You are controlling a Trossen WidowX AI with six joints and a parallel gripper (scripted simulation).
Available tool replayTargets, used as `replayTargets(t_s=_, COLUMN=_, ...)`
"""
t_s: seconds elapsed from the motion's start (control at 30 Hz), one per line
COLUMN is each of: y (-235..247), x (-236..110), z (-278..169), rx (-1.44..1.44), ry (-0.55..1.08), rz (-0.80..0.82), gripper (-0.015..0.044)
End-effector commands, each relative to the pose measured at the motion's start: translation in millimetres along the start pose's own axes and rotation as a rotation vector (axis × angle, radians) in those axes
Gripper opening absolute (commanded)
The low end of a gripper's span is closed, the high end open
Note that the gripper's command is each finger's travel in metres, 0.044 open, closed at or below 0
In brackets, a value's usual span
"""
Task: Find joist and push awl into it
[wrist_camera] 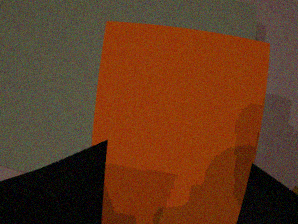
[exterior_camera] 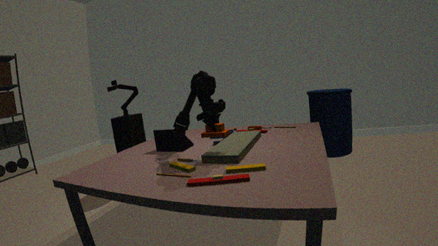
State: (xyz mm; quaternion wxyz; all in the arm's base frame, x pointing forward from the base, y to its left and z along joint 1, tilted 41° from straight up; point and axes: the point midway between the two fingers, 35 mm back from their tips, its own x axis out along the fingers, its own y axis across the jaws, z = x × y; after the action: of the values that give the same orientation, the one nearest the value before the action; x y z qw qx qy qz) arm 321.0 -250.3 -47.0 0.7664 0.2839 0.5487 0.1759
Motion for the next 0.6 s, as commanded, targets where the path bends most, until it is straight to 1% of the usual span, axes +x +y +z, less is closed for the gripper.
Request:
replayTargets(t_s=0.0, y=-1.5, x=4.4, z=14.4, rx=0.004, ry=-0.007, rz=0.005, gripper=0.0)
replayTargets(t_s=0.57, y=-2.4, x=24.2, z=13.5, rx=0.004, ry=-0.007, rz=0.006, gripper=0.0)
